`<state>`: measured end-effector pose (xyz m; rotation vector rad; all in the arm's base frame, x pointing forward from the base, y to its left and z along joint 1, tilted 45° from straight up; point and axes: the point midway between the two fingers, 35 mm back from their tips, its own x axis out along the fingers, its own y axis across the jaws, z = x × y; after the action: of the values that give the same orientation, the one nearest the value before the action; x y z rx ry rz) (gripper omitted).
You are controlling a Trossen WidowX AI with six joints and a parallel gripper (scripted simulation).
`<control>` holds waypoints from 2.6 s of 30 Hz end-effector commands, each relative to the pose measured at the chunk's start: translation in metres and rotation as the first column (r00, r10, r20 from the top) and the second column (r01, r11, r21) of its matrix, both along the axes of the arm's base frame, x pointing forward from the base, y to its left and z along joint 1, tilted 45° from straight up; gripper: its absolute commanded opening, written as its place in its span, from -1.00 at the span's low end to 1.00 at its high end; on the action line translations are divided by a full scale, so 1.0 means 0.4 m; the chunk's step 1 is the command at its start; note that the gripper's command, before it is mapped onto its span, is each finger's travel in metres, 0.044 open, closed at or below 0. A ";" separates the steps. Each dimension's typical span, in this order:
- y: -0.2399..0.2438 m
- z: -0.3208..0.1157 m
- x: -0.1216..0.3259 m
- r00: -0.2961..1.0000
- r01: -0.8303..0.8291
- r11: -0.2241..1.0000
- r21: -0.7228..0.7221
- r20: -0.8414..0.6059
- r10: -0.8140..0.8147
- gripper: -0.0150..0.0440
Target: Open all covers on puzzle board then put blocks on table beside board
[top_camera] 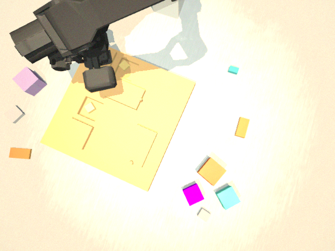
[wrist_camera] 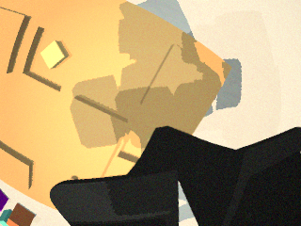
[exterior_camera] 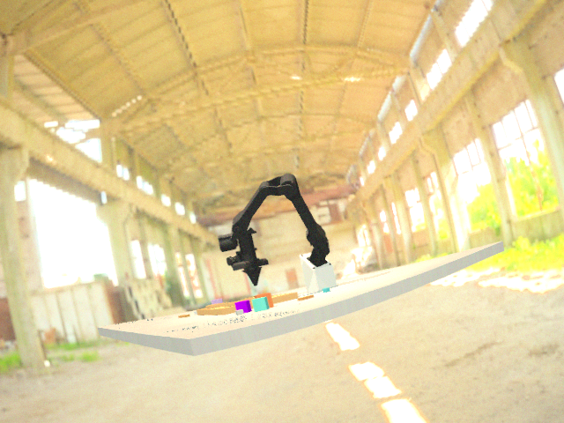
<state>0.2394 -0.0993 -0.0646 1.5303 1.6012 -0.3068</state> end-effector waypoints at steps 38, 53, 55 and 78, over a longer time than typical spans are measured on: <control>-0.004 0.071 0.203 -0.771 -0.244 0.044 -0.969 0.221 0.597 -0.49; -0.004 0.071 0.203 -0.771 -0.244 0.044 -0.969 0.221 0.597 -0.49; -0.004 0.071 0.203 -0.771 -0.244 0.044 -0.969 0.221 0.597 -0.49; 0.005 0.061 0.206 -0.771 -0.244 0.044 -0.969 0.221 0.597 -0.49</control>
<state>0.3209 -0.1012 -0.0377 -0.4966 0.6989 1.2612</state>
